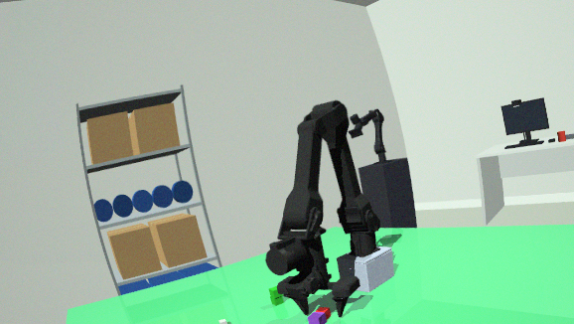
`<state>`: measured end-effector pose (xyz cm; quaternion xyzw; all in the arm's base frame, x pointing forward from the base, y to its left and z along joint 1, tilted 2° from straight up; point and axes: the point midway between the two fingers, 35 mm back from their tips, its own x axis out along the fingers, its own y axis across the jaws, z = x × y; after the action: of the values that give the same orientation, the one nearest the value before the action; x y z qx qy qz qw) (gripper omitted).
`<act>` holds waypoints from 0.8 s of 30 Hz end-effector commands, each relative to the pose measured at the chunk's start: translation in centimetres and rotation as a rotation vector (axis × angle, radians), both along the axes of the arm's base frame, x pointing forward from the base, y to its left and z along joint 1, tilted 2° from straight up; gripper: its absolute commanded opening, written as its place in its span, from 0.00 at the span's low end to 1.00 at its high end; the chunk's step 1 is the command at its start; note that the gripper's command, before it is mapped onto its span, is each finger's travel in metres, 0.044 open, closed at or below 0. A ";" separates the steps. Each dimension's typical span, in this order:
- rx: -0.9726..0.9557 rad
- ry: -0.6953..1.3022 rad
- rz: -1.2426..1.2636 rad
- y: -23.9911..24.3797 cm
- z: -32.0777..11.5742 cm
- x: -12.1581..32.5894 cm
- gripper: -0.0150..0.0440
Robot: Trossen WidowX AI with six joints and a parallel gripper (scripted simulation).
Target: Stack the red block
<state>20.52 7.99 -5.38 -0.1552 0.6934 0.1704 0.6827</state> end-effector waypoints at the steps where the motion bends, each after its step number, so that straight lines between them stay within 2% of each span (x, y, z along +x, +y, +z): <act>1: 0.003 0.001 0.004 0.0 -0.1 -0.1 1.00; 7: 0.003 0.001 0.004 0.0 0.0 -0.1 1.00; 20: 0.003 0.001 0.004 0.0 0.0 -0.1 0.42; 24: 0.003 0.001 0.004 0.0 0.0 -0.1 0.38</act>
<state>20.48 7.99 -5.42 -0.1550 0.6938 0.1706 0.6823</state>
